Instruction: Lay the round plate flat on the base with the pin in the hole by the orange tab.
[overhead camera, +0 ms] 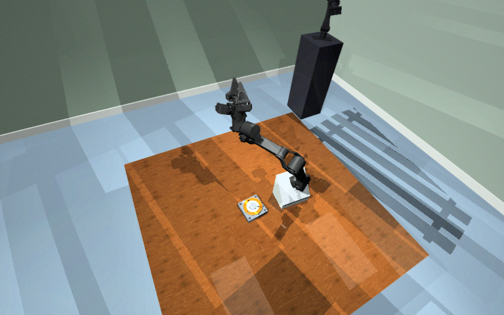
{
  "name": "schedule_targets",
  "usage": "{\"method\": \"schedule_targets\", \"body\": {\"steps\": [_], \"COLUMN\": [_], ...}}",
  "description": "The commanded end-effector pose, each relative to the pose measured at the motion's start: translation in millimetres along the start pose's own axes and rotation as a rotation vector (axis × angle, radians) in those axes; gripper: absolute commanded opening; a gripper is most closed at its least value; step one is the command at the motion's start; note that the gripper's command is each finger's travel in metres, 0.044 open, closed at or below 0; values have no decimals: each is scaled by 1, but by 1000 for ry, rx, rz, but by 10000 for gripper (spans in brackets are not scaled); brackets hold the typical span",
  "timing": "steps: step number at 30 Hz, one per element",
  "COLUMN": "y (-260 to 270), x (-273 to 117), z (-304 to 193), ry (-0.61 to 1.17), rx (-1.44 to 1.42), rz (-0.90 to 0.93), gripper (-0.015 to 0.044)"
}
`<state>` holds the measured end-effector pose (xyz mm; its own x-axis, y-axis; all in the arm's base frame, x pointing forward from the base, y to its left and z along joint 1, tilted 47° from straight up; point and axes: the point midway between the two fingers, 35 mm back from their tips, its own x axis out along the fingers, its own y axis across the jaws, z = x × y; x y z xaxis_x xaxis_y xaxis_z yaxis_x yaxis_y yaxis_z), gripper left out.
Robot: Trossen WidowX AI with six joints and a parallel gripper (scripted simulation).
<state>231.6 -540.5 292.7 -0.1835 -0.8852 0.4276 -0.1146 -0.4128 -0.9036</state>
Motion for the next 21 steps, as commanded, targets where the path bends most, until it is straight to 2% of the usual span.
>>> {"method": "schedule_targets", "body": {"steps": [1,3,5,10,15,17,21], "y": [1,10,27,47,74,78,90], "x": [-2,-18,-55,-104,-196,-217,-290], "z": [4,34,75,107,131,132,125], "ry": [-18,-163,-379,-580,-829,-871,-980], "rx": [1,15,46,85,144,155,184], "rz": [8,79,219,397,728,807,1093], "gripper": [374,321,269,137,6,0,0]}}
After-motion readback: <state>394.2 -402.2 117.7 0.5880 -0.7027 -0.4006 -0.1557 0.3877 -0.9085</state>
